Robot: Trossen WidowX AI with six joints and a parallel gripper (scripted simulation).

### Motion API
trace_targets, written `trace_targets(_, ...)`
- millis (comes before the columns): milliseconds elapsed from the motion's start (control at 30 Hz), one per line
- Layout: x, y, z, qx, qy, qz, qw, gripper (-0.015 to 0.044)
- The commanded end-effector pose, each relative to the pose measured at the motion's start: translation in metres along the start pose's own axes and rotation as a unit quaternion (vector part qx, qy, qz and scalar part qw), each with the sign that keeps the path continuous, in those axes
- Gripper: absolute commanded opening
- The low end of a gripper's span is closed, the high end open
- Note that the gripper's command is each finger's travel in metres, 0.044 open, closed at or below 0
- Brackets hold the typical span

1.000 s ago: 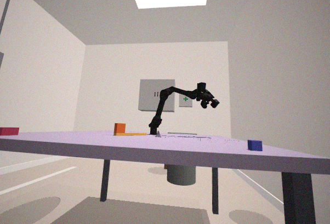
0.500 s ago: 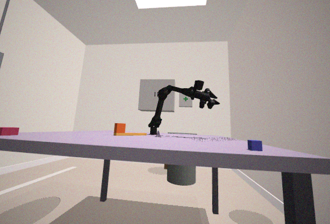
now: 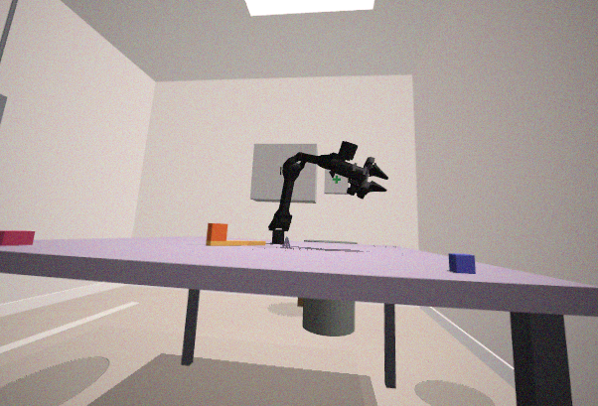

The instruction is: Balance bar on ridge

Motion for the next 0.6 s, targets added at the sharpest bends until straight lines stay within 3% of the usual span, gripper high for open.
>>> trace_targets(0, 0.007, 0.017, 0.013, -0.031, -0.014, 0.017, 0.999, 0.0315)
trace_targets(567, 0.026, 0.105, 0.084, -0.202, -0.095, 0.078, 0.972, 0.0315)
Point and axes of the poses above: the point midway between the two fingers, 35 mm back from their tips, its own y axis back along the fingers, its own z axis across the jaws, x = y × z, the point moved 8 cm from there along y, back along the fingers, and after that the axes turned 3 degrees about y, right-handed, at the moved point
